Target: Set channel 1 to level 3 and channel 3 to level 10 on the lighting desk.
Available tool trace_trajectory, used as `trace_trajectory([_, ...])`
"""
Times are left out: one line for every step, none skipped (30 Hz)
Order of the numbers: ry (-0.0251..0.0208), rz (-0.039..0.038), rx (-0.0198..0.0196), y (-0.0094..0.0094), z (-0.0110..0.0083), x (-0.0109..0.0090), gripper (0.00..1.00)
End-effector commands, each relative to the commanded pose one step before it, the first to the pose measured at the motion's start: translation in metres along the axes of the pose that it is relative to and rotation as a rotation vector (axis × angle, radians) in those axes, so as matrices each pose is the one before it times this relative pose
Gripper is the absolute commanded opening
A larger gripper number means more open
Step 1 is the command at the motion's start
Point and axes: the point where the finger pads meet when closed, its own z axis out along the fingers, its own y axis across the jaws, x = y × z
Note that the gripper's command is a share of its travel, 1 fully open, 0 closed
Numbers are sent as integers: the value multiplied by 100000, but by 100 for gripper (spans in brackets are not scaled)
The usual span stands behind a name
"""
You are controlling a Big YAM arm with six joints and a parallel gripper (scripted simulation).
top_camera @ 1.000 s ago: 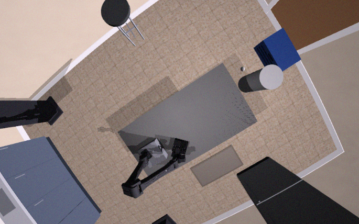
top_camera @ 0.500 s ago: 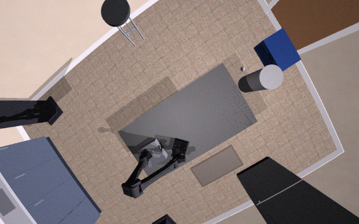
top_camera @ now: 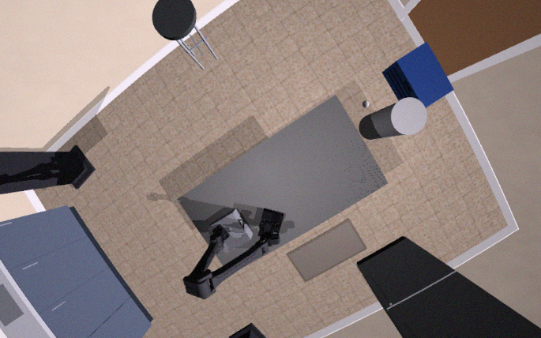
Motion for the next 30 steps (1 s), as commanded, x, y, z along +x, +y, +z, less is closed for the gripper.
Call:
trace_trajectory([-42, -167, -336, 362, 451, -495, 0])
trace_trajectory([-26, 98, 40, -16, -24, -2, 0])
trace_trajectory([-9, 65, 4, -6, -11, -10, 0])
trace_trajectory([15, -17, -42, 12, 5, -31, 0])
trace_trajectory([37, -85, -84, 28, 21, -52, 0])
trace_trajectory([0, 0, 0, 0, 0, 0, 0])
trace_trajectory([0, 0, 0, 0, 0, 0, 0])
trace_trajectory([-45, 17, 51, -53, -32, 70, 0])
trace_trajectory([63, 45, -125, 58, 36, -104, 0])
trace_trajectory([29, -104, -62, 31, 12, -71, 0])
trace_trajectory([10, -2, -36, 9, 0, -35, 0])
trace_trajectory([11, -2, -39, 10, 0, -36, 0])
trace_trajectory([12, -2, -40, 10, 0, -37, 0])
trace_trajectory([12, -2, -42, 10, 0, -39, 0])
trace_trajectory([-32, 3, 56, -42, -28, -63, 0])
trace_trajectory([-150, 15, 311, -177, -101, -123, 0])
trace_trajectory([-158, 16, 328, -183, -107, -127, 0])
trace_trajectory([-183, 19, 379, -195, -127, -134, 0])
trace_trajectory([-172, 17, 351, -194, -116, -136, 0])
trace_trajectory([-156, 16, 316, -192, -102, -137, 0])
trace_trajectory([-147, 15, 312, -194, -99, -139, 0])
trace_trajectory([-175, 18, 376, -212, -122, -148, 0])
trace_trajectory([0, 0, 0, 0, 0, 0, 0])
trace_trajectory([0, 0, 0, 0, 0, 0, 0])
trace_trajectory([-165, 644, 363, -312, -115, 64, 0])
trace_trajectory([-184, -403, 413, -157, -134, -299, 0])
trace_trajectory([-199, -184, 405, -193, -134, -230, 0])
trace_trajectory([-7, -1, -18, -6, -11, -65, 0])
trace_trajectory([14, -3, -61, 16, 1, -55, 0])
trace_trajectory([19, -3, -59, 16, 1, -55, 0])
